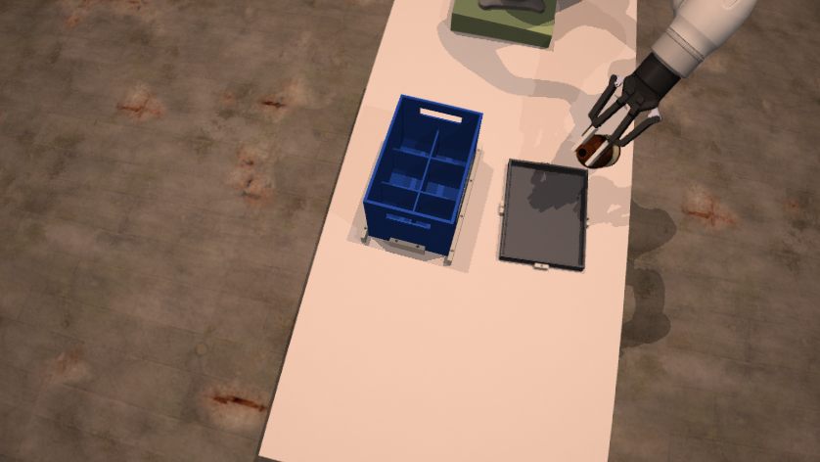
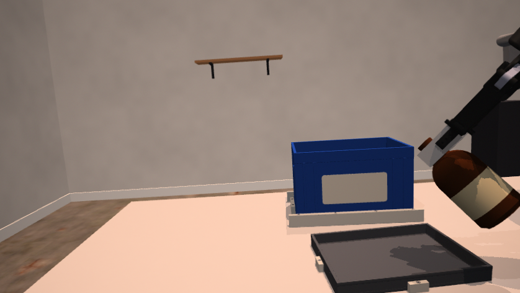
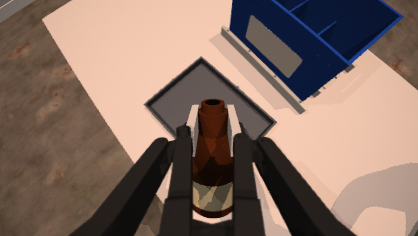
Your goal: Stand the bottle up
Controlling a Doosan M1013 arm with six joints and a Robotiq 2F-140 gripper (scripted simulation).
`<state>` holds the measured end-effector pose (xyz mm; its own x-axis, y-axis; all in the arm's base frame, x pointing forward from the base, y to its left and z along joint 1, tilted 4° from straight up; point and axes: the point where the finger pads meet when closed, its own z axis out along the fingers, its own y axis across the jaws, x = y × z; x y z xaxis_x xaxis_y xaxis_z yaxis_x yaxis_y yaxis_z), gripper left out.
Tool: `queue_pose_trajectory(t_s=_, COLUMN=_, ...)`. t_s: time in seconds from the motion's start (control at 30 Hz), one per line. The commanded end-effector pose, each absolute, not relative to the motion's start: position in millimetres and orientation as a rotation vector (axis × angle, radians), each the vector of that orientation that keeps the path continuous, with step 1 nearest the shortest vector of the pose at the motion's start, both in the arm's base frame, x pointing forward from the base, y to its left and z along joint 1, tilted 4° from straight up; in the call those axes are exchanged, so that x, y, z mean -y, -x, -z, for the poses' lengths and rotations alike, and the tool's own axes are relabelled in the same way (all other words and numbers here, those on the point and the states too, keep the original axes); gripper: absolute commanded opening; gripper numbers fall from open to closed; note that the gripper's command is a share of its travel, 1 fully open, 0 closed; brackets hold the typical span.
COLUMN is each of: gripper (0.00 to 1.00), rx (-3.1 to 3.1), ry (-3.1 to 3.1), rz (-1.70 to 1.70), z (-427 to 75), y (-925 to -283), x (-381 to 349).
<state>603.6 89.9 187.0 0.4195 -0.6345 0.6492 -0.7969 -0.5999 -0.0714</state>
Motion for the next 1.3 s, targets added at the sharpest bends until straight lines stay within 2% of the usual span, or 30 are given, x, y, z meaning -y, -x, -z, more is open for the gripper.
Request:
queue_pose_trajectory(t_s=0.0, gripper=0.10, rx=1.248, ry=-2.418, rz=-0.960, z=-186.6, y=-603.2, x=-89.7)
queue_pose_trajectory(t_s=1.27, gripper=0.10, rx=1.202, ry=-2.315, rz=-1.107, z=-186.8, y=-603.0, x=-92.5)
